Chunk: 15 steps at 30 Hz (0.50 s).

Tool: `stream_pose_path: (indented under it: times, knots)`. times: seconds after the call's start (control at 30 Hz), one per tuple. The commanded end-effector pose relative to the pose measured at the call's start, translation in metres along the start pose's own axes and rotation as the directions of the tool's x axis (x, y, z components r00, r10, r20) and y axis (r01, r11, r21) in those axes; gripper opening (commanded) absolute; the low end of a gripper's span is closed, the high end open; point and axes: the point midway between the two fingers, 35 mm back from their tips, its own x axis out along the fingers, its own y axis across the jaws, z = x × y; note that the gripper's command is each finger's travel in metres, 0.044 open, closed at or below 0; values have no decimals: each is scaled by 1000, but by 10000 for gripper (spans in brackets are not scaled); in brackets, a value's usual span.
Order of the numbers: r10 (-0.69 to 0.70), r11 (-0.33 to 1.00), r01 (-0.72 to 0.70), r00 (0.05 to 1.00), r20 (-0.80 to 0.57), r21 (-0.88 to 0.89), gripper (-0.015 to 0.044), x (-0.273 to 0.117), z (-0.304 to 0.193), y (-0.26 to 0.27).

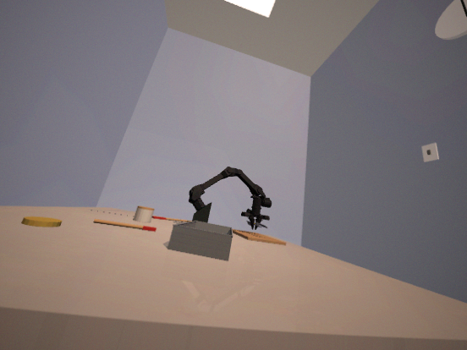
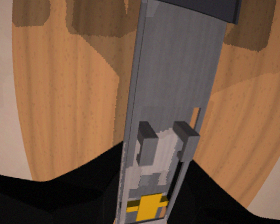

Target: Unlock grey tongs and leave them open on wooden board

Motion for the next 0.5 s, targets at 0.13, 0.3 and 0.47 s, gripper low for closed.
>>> stream_pose_path:
  times: [0.13,0.3,0.47]
  knots:
    - [0,1000,0,1000,0,0,60,0,0,0]
    - [0,1000,0,1000,0,0,191,0,0,0]
    - [0,1000,0,1000,0,0,323,0,0,0]
